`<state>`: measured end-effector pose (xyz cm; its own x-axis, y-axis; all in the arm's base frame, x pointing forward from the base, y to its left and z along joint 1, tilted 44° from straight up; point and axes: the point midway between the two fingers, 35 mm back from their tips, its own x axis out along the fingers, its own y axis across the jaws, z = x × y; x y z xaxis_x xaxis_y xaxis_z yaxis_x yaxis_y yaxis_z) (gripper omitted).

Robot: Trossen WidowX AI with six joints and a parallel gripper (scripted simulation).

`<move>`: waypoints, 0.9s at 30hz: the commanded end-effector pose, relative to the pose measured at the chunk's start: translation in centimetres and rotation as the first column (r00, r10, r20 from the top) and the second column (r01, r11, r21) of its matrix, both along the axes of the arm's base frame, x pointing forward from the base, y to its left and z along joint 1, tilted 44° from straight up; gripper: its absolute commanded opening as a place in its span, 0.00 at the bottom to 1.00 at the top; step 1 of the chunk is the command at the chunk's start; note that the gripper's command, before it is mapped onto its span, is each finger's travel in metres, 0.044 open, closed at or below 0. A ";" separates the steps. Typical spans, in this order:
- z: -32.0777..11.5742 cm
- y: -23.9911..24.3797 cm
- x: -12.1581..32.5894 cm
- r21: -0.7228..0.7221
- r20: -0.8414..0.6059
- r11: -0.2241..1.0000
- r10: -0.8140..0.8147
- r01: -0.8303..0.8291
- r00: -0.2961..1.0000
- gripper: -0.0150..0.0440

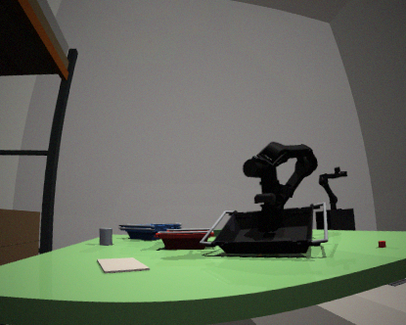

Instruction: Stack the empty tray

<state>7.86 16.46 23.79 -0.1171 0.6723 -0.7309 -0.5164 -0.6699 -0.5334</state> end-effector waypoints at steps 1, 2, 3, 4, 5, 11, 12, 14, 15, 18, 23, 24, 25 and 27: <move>1.0 0.0 0.2 0.021 0.020 1.000 -0.003 0.002 1.000 0.25; 1.2 0.0 0.3 0.021 0.020 1.000 -0.003 0.002 1.000 0.25; 1.4 0.0 0.3 0.021 0.020 1.000 -0.003 0.002 1.000 0.25; 1.7 0.0 0.4 0.021 0.020 1.000 -0.003 0.002 1.000 0.25; 2.0 0.0 0.5 0.021 0.020 1.000 -0.003 0.002 1.000 0.25; 4.1 0.0 1.0 0.021 0.021 1.000 -0.003 0.002 1.000 0.25; 4.4 0.0 1.1 0.021 0.021 1.000 -0.003 0.002 1.000 0.25; 5.1 0.0 1.2 0.021 0.021 1.000 -0.003 0.002 1.000 0.25; 5.4 0.0 1.3 0.021 0.021 1.000 -0.003 0.002 1.000 0.25; 5.6 0.0 1.3 0.021 0.021 1.000 -0.003 0.002 1.000 0.25; 5.6 0.0 1.3 0.021 0.021 1.000 -0.003 0.002 1.000 0.25; 5.6 0.0 1.3 0.021 0.021 1.000 -0.003 0.002 1.000 0.25; 5.6 0.0 1.3 0.021 0.021 1.000 -0.003 0.002 1.000 0.25; 5.6 0.0 1.3 0.021 0.021 1.000 -0.003 0.002 1.000 0.25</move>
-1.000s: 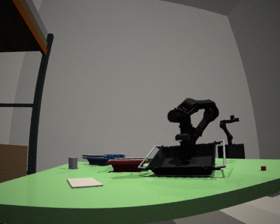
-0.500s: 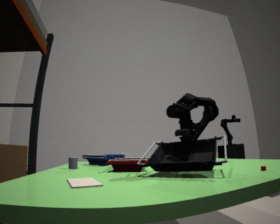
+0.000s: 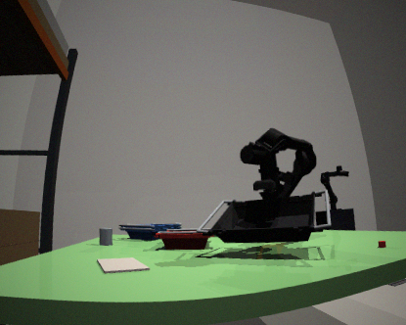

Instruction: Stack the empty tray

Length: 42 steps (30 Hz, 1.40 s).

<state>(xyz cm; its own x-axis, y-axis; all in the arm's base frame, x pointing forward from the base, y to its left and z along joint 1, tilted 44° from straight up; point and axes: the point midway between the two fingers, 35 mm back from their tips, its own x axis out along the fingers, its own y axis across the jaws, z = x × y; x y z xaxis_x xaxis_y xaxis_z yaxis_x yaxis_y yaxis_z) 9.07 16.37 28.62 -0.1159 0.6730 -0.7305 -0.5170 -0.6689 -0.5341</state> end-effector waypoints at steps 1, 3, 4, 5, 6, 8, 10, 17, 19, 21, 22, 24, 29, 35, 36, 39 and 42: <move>0.8 0.0 0.1 0.020 0.020 1.000 -0.001 0.001 1.000 0.25; 0.8 0.0 0.1 0.020 0.020 1.000 -0.001 0.001 1.000 0.25; 0.8 0.0 0.1 0.020 0.020 1.000 -0.001 0.001 1.000 0.25; 0.8 0.0 0.1 0.020 0.020 1.000 -0.001 0.001 1.000 0.25; 0.8 0.0 0.1 0.020 0.020 1.000 -0.001 0.001 1.000 0.25; 0.8 0.0 0.1 0.020 0.020 1.000 -0.001 0.001 1.000 0.25; 0.8 0.0 0.1 0.020 0.020 1.000 -0.001 0.001 1.000 0.25; 0.8 0.0 0.1 0.020 0.020 1.000 -0.001 0.001 1.000 0.25; 0.8 0.0 0.1 0.020 0.020 1.000 -0.001 0.001 1.000 0.25; 0.7 0.0 0.4 0.017 0.018 1.000 -0.007 0.007 1.000 0.25; 0.7 0.0 0.7 0.013 0.014 1.000 -0.015 0.015 1.000 0.25; 0.5 0.0 1.5 0.004 0.006 0.999 -0.033 0.033 0.999 0.25; 0.1 -0.2 3.6 -0.018 -0.014 0.997 -0.078 0.078 0.997 0.25; -0.6 -0.7 6.1 -0.043 -0.040 0.991 -0.132 0.130 0.991 0.25; -0.7 -0.8 6.5 -0.048 -0.044 0.989 -0.140 0.138 0.989 0.25; -1.1 -1.1 7.7 -0.060 -0.057 0.985 -0.167 0.164 0.984 0.25; -1.5 -1.6 8.9 -0.072 -0.071 0.979 -0.193 0.188 0.979 0.25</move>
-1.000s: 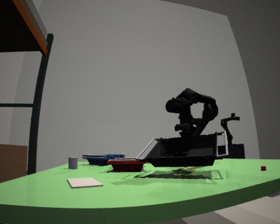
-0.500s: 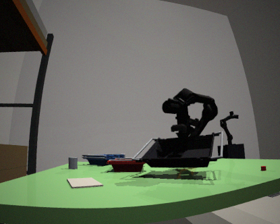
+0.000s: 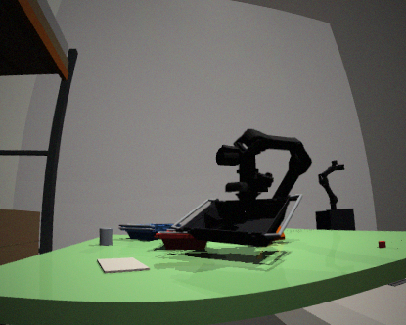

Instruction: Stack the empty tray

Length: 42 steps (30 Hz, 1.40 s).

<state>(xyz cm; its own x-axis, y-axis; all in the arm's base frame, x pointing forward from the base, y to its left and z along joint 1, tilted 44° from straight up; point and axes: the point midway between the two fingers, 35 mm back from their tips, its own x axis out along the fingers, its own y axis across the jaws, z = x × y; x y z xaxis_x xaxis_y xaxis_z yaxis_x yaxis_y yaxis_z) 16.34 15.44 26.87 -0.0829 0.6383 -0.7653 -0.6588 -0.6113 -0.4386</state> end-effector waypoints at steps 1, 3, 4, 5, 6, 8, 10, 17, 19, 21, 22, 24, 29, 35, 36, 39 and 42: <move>0.1 -0.8 2.0 -0.004 0.009 0.999 -0.048 0.048 0.999 0.25; -0.1 -1.2 2.8 -0.011 -0.002 0.998 -0.065 0.065 0.998 0.25; -0.3 -1.3 3.2 -0.014 -0.007 0.997 -0.074 0.074 0.997 0.25; -0.4 -1.5 3.6 -0.017 -0.012 0.996 -0.083 0.083 0.997 0.25; -0.6 -1.7 4.0 -0.020 -0.017 0.996 -0.091 0.091 0.996 0.25; -0.9 -2.1 4.7 -0.026 -0.027 0.994 -0.109 0.108 0.994 0.25; -1.2 -2.6 5.5 -0.032 -0.038 0.992 -0.126 0.125 0.991 0.25; -2.5 -4.4 8.0 -0.051 -0.074 0.982 -0.186 0.182 0.980 0.25; -2.8 -4.9 8.7 -0.057 -0.085 0.979 -0.202 0.198 0.976 0.25; -3.2 -5.5 9.3 -0.062 -0.096 0.975 -0.219 0.214 0.971 0.25; -3.4 -5.8 9.6 -0.064 -0.101 0.973 -0.228 0.222 0.969 0.25; -3.8 -6.4 10.2 -0.069 -0.112 0.969 -0.244 0.237 0.963 0.25; -4.9 -8.1 11.7 -0.080 -0.139 0.958 -0.285 0.276 0.949 0.25; -6.3 -10.3 13.2 -0.092 -0.171 0.943 -0.332 0.320 0.928 0.25; -6.5 -10.7 13.5 -0.094 -0.177 0.940 -0.339 0.328 0.924 0.25; -7.2 -11.8 14.1 -0.099 -0.193 0.932 -0.362 0.349 0.912 0.25; -8.0 -13.0 14.7 -0.104 -0.210 0.923 -0.384 0.370 0.899 0.25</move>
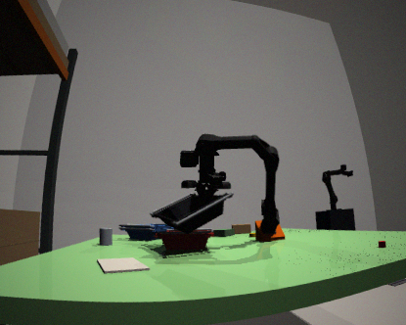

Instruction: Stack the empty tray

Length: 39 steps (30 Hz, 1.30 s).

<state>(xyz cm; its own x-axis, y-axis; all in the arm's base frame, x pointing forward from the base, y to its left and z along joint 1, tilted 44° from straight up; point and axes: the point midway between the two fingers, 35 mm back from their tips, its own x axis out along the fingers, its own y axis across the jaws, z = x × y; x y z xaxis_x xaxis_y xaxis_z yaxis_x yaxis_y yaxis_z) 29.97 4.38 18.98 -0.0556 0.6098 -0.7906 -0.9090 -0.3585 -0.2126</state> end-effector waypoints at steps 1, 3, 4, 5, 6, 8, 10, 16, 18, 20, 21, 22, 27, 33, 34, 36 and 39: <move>-0.4 -2.4 1.3 -0.002 0.009 0.999 -0.053 0.053 0.999 0.25; -0.9 -3.2 1.6 -0.001 -0.003 0.998 -0.070 0.070 0.998 0.25; -1.1 -3.6 1.8 0.000 -0.009 0.997 -0.078 0.078 0.997 0.25; -1.4 -4.0 1.9 0.000 -0.015 0.996 -0.086 0.086 0.996 0.25; -1.7 -4.4 2.1 0.001 -0.021 0.996 -0.094 0.094 0.995 0.25; -2.2 -5.3 2.3 0.002 -0.032 0.994 -0.110 0.111 0.993 0.25; -2.8 -6.1 2.6 0.004 -0.044 0.992 -0.127 0.127 0.991 0.25; -4.4 -8.7 3.1 0.010 -0.077 0.985 -0.173 0.174 0.982 0.25; -4.6 -9.0 3.1 0.011 -0.081 0.984 -0.178 0.180 0.981 0.25; -4.6 -9.0 3.1 0.011 -0.081 0.984 -0.178 0.180 0.981 0.25; -4.6 -9.0 3.1 0.011 -0.081 0.984 -0.178 0.180 0.981 0.25; -4.6 -9.0 3.1 0.011 -0.081 0.984 -0.178 0.180 0.981 0.25; -4.6 -9.0 3.1 0.011 -0.081 0.984 -0.178 0.180 0.981 0.25; -4.6 -9.0 3.1 0.011 -0.081 0.984 -0.178 0.180 0.981 0.25; -4.6 -9.0 3.1 0.011 -0.081 0.984 -0.178 0.180 0.981 0.25; -4.6 -9.0 3.1 0.011 -0.081 0.984 -0.178 0.180 0.981 0.25; -4.6 -9.0 3.1 0.011 -0.081 0.984 -0.178 0.180 0.981 0.25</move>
